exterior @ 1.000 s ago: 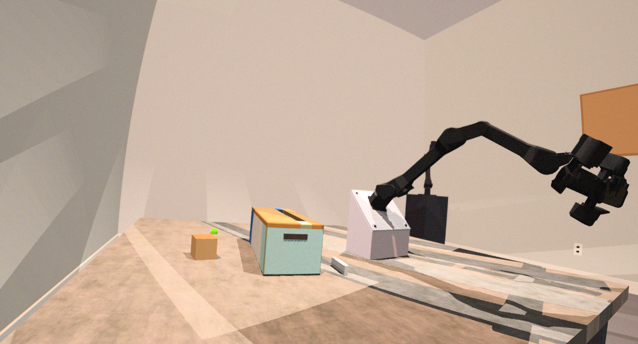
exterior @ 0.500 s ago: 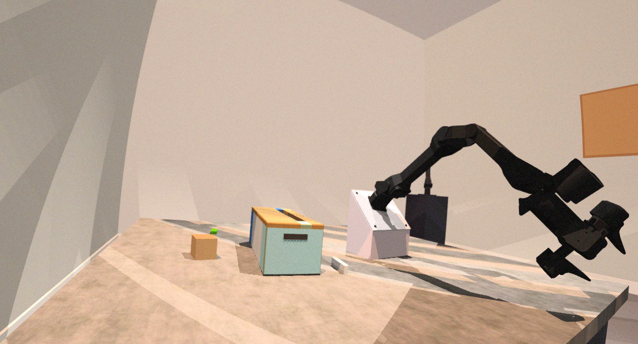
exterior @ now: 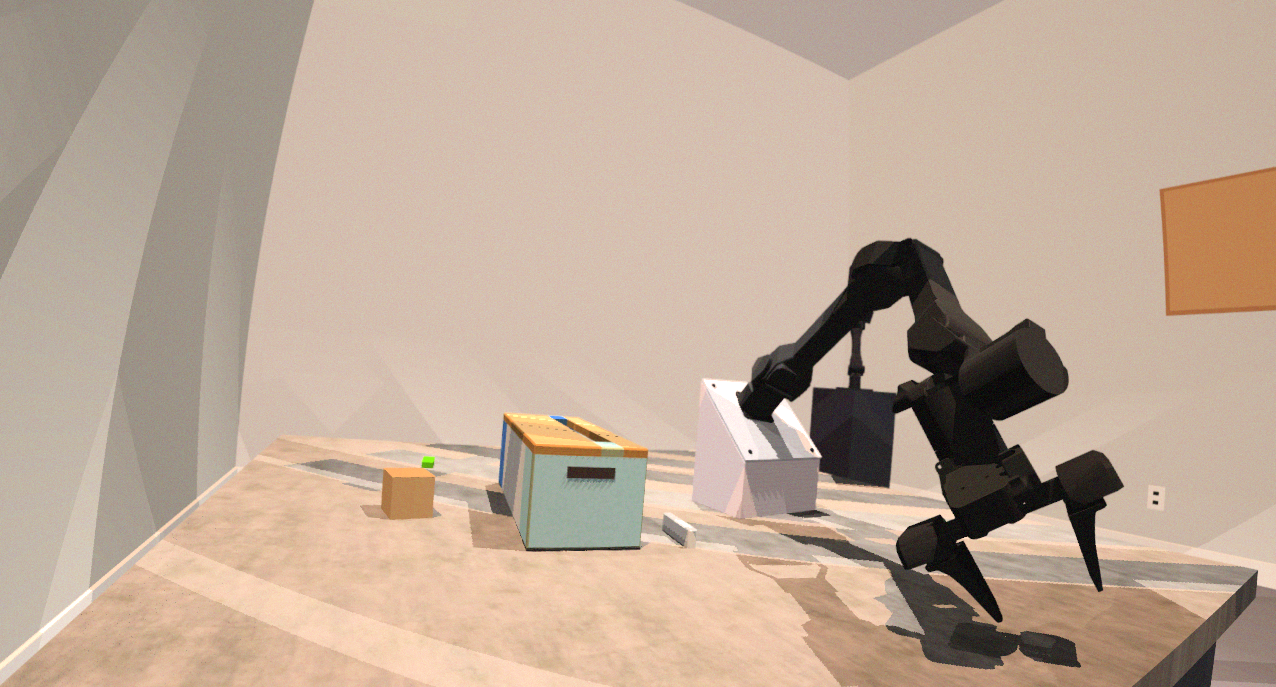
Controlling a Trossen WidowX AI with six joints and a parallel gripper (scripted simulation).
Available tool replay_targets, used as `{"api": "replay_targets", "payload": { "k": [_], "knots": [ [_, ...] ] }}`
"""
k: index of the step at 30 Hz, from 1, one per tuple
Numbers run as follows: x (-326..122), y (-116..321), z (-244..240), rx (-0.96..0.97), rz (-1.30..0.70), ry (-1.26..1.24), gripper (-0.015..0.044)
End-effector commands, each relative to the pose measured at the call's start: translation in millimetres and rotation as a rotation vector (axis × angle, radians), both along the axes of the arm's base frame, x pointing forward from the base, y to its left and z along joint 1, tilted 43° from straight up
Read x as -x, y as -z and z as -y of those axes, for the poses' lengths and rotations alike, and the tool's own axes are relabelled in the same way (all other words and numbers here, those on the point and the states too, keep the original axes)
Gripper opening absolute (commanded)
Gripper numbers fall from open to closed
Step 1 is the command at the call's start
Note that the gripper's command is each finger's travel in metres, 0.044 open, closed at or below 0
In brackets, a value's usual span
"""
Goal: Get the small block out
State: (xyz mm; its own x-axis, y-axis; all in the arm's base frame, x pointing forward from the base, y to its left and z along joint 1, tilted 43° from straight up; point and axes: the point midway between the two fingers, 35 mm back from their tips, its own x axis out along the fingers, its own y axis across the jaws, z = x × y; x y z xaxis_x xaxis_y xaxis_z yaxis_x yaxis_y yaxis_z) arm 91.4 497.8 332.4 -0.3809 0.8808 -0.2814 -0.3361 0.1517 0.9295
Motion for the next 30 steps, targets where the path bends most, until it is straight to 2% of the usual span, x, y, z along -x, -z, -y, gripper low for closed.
{"api": "replay_targets", "payload": {
  "k": [1, 9, 17, 24, 27, 30],
  "knots": [
    [-58, 25, 15, 0.06, 0.012, 0.11, 0.04],
    [-165, 76, 66, 0.184, -0.022, 0.317, 0.04],
    [-253, 125, 149, 0.312, -0.115, 0.537, 0.04],
    [-302, 169, 241, 0.434, -0.27, 0.743, 0.04],
    [-327, 179, 276, 0.447, -0.253, 0.826, 0.04],
    [-330, 211, 310, 0.512, -0.371, 0.866, 0.04]
  ]
}}
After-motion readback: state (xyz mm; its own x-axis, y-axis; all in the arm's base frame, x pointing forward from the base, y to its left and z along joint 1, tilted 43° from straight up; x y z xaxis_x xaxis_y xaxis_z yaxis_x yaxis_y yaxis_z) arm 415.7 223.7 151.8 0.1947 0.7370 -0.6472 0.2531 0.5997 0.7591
